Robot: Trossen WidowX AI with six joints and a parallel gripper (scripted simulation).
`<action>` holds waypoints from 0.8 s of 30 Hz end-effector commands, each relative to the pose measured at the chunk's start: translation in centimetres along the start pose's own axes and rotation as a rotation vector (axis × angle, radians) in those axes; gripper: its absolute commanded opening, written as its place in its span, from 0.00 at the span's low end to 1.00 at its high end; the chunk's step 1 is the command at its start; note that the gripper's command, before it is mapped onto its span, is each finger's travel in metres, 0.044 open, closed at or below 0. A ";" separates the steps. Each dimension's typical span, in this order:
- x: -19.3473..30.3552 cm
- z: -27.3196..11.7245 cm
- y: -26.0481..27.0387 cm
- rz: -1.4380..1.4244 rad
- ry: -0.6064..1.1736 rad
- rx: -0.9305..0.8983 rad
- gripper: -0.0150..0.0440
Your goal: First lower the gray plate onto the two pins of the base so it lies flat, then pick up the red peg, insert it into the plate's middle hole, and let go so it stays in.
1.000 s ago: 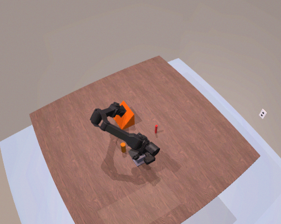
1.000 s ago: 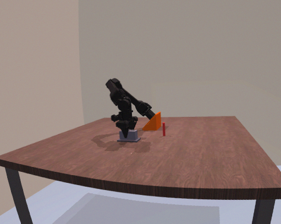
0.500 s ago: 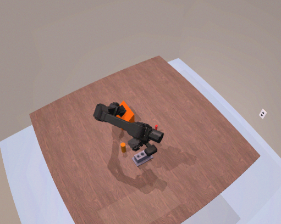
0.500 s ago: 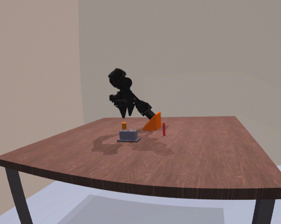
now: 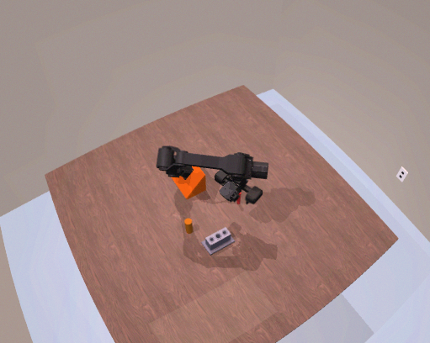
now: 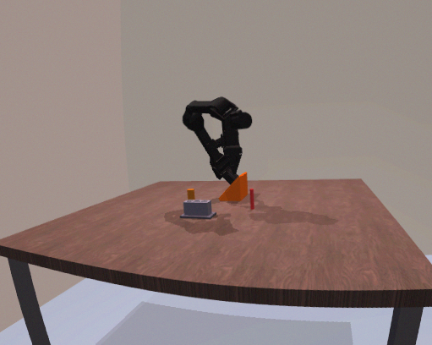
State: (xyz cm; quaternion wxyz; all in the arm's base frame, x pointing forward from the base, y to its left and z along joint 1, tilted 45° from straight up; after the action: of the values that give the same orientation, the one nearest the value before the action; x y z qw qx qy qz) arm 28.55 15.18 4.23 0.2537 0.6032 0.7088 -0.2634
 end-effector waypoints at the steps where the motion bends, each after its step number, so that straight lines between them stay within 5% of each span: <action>1: 4.7 0.7 -3.9 -0.158 -0.019 0.014 1.00; 24: 5.8 6.4 -5.0 -0.190 -0.024 0.016 1.00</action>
State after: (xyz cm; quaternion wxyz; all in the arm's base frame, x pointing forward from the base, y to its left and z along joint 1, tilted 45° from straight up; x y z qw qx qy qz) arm 23.06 14.81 -3.71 0.2313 0.5341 0.7572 -0.2965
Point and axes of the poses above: the point midway between the two fingers, 35 mm back from their tips, its own z axis out along the fingers, its own y axis across the jaws, x = y × z, the point moved 1 cm from there along -z, back along the fingers, and after that the axes turned 11 degrees about z, right-handed, at the moved point
